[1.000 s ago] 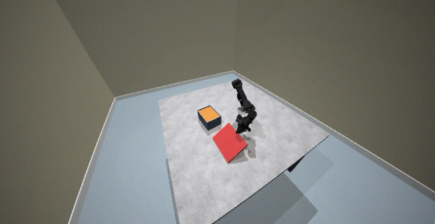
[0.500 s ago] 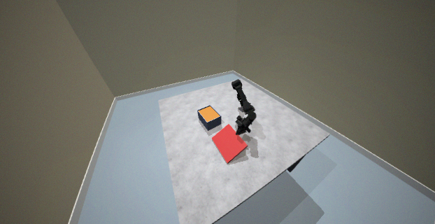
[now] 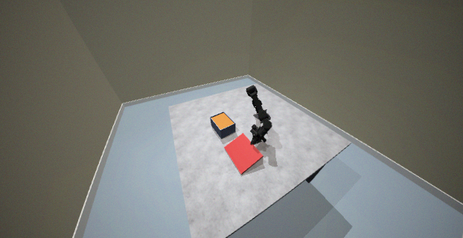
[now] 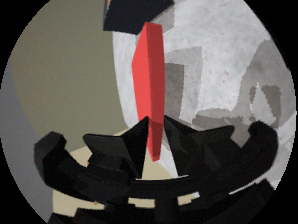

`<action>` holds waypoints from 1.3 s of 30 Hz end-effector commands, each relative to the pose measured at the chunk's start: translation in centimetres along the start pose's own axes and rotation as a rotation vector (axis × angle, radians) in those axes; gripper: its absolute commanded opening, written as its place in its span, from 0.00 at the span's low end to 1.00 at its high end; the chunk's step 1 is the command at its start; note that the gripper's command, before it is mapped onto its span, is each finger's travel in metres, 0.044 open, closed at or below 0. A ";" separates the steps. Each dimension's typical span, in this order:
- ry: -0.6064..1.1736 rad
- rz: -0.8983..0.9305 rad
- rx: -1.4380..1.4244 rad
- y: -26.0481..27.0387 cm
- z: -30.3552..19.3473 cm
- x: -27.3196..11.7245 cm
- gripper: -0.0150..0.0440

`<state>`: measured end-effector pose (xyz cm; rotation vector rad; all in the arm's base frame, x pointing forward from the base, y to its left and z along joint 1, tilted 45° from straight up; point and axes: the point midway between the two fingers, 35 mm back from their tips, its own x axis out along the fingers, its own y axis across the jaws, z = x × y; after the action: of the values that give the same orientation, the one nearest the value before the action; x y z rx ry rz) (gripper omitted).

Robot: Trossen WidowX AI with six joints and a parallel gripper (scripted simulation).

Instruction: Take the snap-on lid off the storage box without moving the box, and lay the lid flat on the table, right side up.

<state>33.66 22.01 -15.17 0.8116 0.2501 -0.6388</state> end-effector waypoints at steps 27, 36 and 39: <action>-0.008 -0.032 -0.021 -1.5 0.1 -1.5 1.00; -0.007 -0.033 -0.021 -2.7 0.1 -3.0 1.00; -0.006 -0.033 -0.021 -3.0 0.1 -3.4 1.00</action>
<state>29.63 22.06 -15.43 0.7909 0.2691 -0.6673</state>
